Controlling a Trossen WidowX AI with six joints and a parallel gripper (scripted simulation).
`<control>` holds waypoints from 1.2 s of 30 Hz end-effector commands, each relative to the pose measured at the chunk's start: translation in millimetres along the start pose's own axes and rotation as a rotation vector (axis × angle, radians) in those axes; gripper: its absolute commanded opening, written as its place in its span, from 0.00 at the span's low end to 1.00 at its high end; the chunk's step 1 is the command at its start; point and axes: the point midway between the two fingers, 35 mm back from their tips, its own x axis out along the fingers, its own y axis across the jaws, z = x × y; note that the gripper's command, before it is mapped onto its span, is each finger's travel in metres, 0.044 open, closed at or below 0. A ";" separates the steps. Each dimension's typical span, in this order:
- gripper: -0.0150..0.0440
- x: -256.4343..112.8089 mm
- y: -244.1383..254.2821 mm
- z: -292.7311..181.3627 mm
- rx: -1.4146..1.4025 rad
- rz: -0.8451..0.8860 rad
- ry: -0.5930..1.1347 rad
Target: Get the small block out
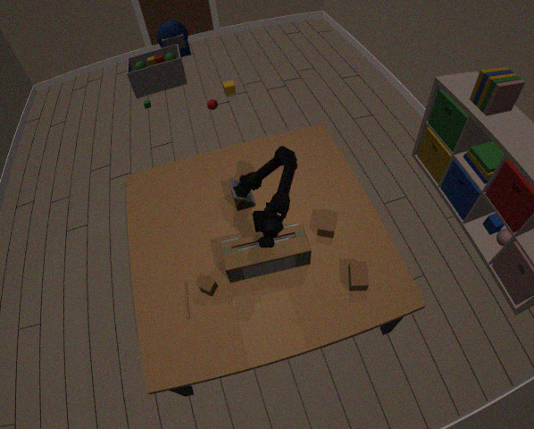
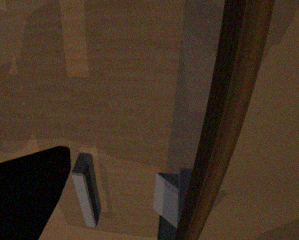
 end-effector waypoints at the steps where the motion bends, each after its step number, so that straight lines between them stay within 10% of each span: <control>1: 0.93 -2.2 2.0 9.2 -0.003 0.003 0.001; 36: 0.93 1.2 0.9 -0.1 -0.003 0.003 0.001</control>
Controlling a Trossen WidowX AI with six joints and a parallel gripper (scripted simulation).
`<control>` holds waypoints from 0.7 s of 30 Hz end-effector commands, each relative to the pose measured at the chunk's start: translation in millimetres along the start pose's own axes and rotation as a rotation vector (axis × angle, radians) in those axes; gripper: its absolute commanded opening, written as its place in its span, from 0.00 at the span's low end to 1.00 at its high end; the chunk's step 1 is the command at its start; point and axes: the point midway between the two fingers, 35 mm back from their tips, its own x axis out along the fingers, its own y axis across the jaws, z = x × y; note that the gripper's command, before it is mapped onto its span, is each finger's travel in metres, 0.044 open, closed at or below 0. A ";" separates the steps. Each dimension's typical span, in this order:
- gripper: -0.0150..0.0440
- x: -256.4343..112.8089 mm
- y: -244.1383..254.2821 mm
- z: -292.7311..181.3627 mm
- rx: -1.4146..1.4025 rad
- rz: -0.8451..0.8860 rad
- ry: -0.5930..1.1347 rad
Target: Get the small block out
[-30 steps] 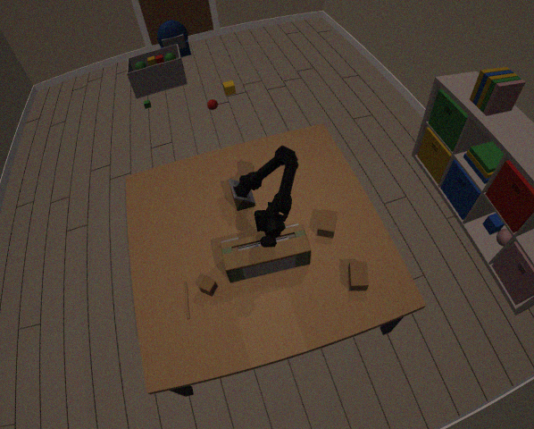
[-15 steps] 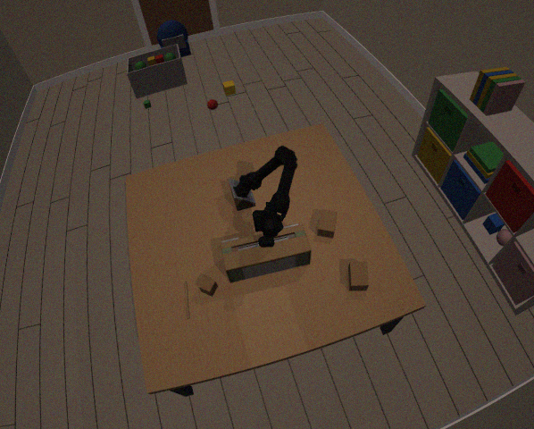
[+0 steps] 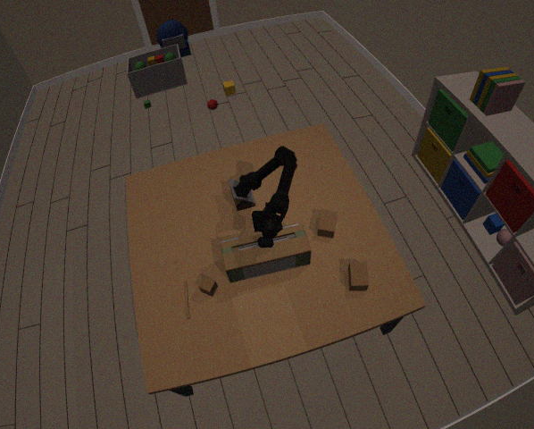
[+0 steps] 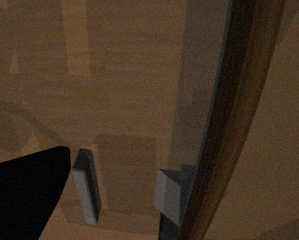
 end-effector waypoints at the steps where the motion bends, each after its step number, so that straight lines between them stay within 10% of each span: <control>1: 0.93 -0.4 -0.1 3.7 -0.001 0.001 -0.003; 21: 0.93 5.5 -0.2 -12.6 -0.001 0.001 -0.002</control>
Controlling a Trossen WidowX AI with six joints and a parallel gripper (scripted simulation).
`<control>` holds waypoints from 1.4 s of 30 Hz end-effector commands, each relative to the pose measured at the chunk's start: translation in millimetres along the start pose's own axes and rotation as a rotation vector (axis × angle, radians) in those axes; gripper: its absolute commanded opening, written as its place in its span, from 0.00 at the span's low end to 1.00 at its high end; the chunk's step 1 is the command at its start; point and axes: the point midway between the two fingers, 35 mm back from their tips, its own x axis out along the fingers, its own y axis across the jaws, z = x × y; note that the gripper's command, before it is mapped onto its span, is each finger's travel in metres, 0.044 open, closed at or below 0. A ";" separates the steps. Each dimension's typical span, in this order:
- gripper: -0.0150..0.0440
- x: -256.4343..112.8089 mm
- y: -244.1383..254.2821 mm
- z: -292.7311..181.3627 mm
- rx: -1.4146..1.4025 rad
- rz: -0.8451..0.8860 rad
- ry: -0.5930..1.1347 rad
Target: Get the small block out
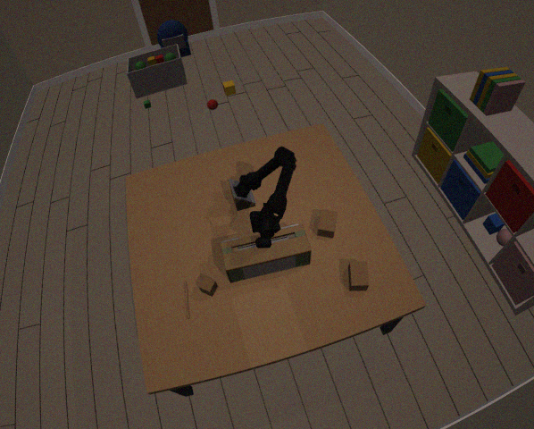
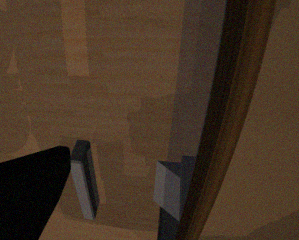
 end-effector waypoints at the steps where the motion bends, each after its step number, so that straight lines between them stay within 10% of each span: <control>1: 0.93 3.5 0.5 -4.0 -0.002 0.007 -0.001; 42: 0.93 9.9 0.5 -21.9 -0.002 0.007 0.000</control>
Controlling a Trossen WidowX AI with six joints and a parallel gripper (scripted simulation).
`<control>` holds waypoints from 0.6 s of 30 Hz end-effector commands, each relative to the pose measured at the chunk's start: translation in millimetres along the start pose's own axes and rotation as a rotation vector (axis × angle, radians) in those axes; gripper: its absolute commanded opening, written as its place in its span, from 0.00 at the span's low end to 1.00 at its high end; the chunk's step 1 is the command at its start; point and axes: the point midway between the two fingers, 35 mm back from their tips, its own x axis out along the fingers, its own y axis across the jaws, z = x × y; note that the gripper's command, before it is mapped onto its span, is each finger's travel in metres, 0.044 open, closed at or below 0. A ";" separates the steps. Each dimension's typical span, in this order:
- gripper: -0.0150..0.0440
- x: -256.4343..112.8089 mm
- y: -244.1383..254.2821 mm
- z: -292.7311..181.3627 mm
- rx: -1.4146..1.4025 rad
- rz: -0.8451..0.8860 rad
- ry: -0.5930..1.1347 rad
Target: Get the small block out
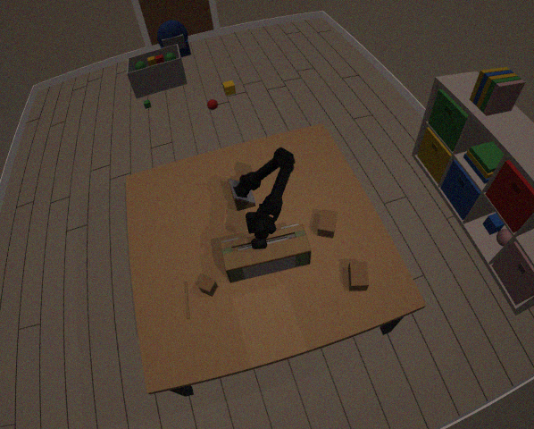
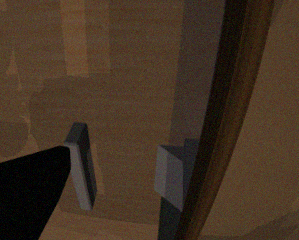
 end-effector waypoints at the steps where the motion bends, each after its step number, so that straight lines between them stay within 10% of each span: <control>1: 0.93 3.7 0.7 -4.5 -0.002 0.008 0.002; 18: 0.93 9.5 0.6 -20.6 -0.002 0.008 0.002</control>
